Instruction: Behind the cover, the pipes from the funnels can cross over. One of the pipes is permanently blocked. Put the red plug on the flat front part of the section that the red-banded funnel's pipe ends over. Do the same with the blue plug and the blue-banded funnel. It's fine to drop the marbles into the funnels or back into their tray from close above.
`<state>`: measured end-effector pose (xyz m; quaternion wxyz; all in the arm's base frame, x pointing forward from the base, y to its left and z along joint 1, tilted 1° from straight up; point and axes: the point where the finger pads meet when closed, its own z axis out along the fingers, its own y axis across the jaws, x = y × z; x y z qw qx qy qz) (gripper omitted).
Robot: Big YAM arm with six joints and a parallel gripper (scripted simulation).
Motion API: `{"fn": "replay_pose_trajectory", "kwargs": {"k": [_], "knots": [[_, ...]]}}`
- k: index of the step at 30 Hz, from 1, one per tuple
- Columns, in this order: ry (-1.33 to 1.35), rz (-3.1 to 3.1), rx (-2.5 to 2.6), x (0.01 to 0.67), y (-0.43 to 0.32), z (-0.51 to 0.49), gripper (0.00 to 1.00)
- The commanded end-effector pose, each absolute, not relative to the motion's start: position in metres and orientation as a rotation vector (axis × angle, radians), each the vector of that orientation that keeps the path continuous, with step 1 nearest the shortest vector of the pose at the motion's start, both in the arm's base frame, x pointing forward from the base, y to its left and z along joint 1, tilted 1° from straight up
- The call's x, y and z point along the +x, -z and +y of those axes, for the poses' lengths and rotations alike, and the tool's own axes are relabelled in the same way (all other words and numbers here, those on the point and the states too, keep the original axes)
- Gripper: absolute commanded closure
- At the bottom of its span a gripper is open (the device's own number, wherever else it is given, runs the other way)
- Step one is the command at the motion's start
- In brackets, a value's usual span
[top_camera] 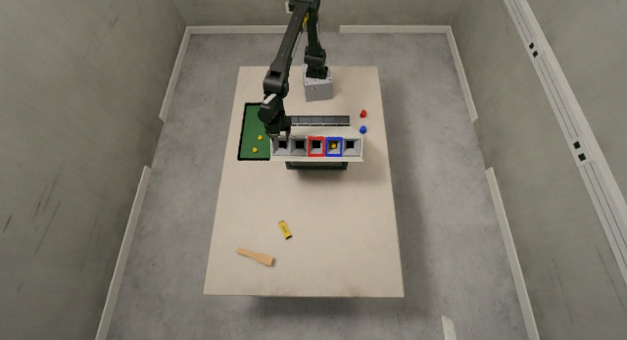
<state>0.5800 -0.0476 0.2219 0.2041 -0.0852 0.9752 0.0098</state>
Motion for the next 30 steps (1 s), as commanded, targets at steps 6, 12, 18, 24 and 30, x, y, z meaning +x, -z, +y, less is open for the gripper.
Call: {"fn": "replay_pose_trajectory", "kwargs": {"k": [6,12,18,24,30], "knots": [[-0.024,2.702,-0.237,0.583,-0.229,-0.048,0.41],[-0.024,2.702,-0.237,0.583,-0.229,-0.048,0.41],[-0.020,2.691,-0.237,0.585,-0.243,-0.047,0.41],[-0.017,2.680,-0.236,0.586,-0.257,-0.047,0.41],[-0.016,2.674,-0.235,0.587,-0.264,-0.047,0.41]]}}
